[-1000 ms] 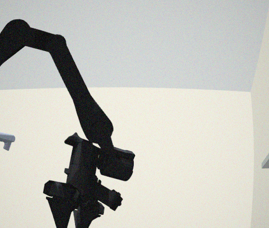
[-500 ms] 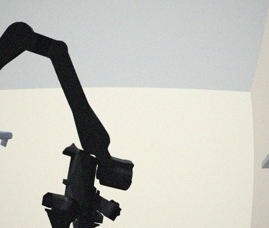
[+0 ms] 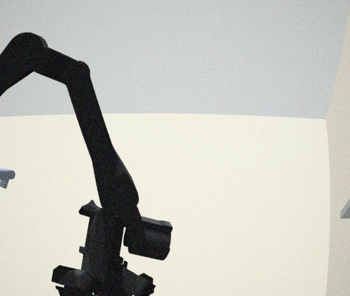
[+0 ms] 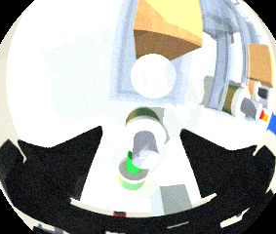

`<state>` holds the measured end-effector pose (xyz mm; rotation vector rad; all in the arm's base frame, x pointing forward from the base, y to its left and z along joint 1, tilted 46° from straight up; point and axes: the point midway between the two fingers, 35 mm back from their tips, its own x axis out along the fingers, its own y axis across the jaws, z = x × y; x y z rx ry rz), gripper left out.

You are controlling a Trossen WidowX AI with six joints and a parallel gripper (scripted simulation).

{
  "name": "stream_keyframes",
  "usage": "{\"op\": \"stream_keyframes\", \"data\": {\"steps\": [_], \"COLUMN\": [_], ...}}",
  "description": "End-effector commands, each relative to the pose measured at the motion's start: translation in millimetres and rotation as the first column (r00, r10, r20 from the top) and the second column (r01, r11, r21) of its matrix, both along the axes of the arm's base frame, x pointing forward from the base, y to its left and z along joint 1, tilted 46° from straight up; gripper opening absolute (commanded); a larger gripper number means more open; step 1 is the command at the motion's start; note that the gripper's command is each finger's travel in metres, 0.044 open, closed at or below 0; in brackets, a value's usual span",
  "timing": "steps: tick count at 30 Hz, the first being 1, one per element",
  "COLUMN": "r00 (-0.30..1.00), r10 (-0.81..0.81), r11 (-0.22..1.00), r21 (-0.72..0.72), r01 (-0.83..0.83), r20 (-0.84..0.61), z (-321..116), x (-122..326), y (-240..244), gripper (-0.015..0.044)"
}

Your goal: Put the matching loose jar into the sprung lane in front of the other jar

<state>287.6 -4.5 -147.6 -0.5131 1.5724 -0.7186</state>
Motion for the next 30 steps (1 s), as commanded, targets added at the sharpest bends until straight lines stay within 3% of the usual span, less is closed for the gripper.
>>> {"op": "stream_keyframes", "data": {"steps": [1,9,15,21,30], "r00": [1.000,1.000,1.000,1.000,1.000], "r10": [0.004,0.004,0.004,0.005,0.004], "r11": [1.000,1.000,1.000,1.000,1.000], "r21": [-0.005,-0.005,-0.005,0.000,0.001], "r01": [-0.004,-0.004,-0.004,-0.005,-0.004], "r20": [-0.013,-0.013,-0.013,-0.012,-0.013], "z": [-3,-3,-3,14,65], "x": [-4,-4,-4,2,6], "y": [-4,-4,-4,17,72], "gripper": [0.0414,0.0204,0.0164,0.0006,0.0000]}}
